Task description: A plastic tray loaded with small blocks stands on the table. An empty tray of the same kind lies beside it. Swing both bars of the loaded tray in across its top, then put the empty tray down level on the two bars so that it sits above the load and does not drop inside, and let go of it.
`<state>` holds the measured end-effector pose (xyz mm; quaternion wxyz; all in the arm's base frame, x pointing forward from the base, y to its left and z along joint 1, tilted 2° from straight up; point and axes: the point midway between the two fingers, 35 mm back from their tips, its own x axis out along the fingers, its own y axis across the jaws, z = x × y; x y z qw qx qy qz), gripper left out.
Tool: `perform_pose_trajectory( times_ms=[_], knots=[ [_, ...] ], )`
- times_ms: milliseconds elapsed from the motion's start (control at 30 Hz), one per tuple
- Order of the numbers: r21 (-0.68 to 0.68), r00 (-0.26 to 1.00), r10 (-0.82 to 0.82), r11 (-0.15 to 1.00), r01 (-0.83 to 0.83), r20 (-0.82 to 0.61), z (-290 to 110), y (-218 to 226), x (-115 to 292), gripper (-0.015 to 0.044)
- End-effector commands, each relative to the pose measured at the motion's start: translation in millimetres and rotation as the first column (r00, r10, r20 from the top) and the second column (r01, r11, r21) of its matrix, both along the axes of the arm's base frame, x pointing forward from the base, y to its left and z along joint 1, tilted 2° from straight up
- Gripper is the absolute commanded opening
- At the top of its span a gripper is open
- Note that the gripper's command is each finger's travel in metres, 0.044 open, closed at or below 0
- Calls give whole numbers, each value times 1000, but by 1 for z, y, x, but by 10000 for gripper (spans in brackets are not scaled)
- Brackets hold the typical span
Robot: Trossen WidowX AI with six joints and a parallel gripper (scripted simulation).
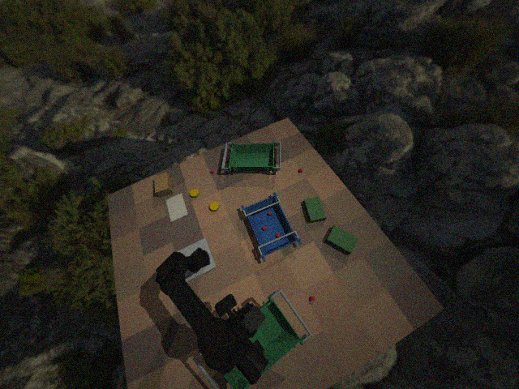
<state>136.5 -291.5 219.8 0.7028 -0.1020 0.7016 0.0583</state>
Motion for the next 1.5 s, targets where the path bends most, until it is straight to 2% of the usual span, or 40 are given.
perform_pose_trajectory(
  times_ms=[0, 733, 1467],
  knots=[
    [-14, 999, 48, 999, -48, 5, 4, 6, 16, 0],
    [-8, 955, 297, 955, -297, 0, 2, 55, 84, 0],
    [-2, 849, 528, 849, -528, -5, -1, 119, 138, 0]
  ],
)
